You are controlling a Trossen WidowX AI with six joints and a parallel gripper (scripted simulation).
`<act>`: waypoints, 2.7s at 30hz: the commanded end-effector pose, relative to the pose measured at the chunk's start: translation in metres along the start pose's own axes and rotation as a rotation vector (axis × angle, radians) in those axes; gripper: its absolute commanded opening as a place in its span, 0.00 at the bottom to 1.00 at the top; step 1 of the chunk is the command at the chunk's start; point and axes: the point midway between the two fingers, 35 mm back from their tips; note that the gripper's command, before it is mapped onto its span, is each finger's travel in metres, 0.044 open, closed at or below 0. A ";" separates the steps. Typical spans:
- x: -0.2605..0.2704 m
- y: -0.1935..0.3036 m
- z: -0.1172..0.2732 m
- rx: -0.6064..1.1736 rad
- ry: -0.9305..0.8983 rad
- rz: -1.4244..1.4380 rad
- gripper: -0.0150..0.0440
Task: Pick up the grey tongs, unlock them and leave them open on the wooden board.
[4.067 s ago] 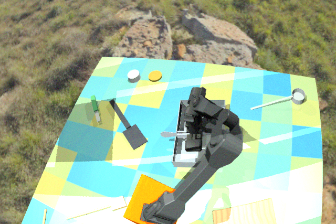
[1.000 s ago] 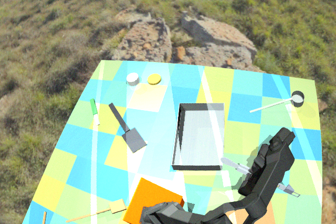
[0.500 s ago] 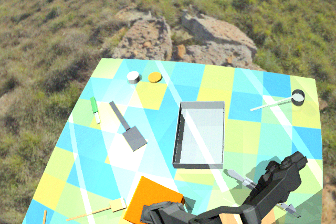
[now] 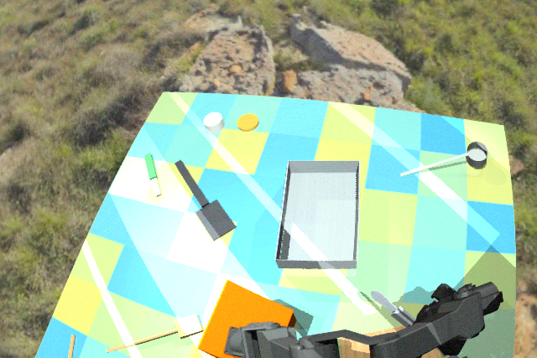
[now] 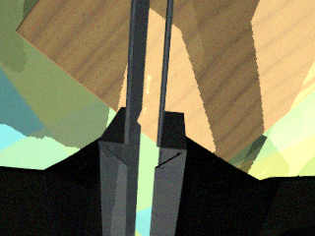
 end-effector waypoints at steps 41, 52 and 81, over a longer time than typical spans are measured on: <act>-0.127 -0.043 0.035 -0.142 -0.049 -0.182 0.00; -0.127 -0.045 0.031 -0.186 -0.022 -0.157 0.00; -0.114 -0.045 0.016 -0.744 0.181 -0.089 0.00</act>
Point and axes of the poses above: the point midway between the two fingers, 35 mm back from their tips, its own z axis back along the fingers, its own x axis across the jaws, y = z × x, and after that the axes turned 12 degrees about z, right-handed
